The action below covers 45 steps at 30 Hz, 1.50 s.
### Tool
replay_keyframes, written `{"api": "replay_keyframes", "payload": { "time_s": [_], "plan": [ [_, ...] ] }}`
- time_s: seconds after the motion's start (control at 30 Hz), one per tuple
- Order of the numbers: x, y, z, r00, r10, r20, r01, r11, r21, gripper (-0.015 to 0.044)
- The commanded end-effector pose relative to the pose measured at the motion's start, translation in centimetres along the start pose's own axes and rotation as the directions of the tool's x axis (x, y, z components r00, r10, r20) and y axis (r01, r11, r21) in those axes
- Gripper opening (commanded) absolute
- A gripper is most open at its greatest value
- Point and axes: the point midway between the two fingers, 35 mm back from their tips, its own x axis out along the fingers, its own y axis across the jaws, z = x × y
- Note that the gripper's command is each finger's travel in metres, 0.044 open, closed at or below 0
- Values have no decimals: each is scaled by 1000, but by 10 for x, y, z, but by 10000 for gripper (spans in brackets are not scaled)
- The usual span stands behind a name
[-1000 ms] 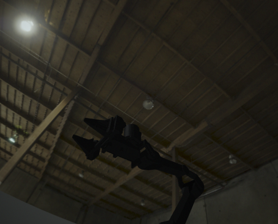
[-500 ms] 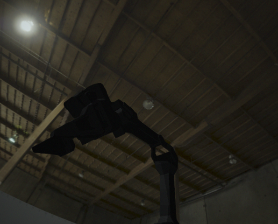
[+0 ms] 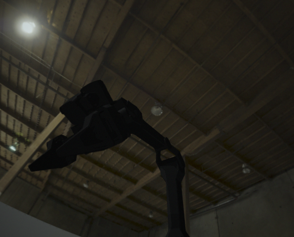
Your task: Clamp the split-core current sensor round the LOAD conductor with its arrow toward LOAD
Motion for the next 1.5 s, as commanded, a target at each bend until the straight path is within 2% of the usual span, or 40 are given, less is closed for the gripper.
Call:
{"api": "replay_keyframes", "payload": {
  "time_s": [0.0, 0.1, 0.23, 0.27, 0.5, 0.73, 1.47],
  "plan": [
    [0, 0, 0, 1000, -3, -3, 3, 1000, 5, 440],
    [0, 0, 0, 1000, -3, -3, 3, 1000, 5, 440],
    [-5, -21, -28, 999, -24, -26, 26, 998, 55, 335],
    [-7, -29, -40, 999, -32, -35, 35, 997, 75, 328],
    [-14, -68, -132, 991, -78, -104, 99, 972, 214, 328],
    [-10, -81, -221, 980, -102, -169, 155, 930, 334, 328],
    [17, -85, -225, 980, -103, -171, 156, 928, 337, 328]
  ]
}}
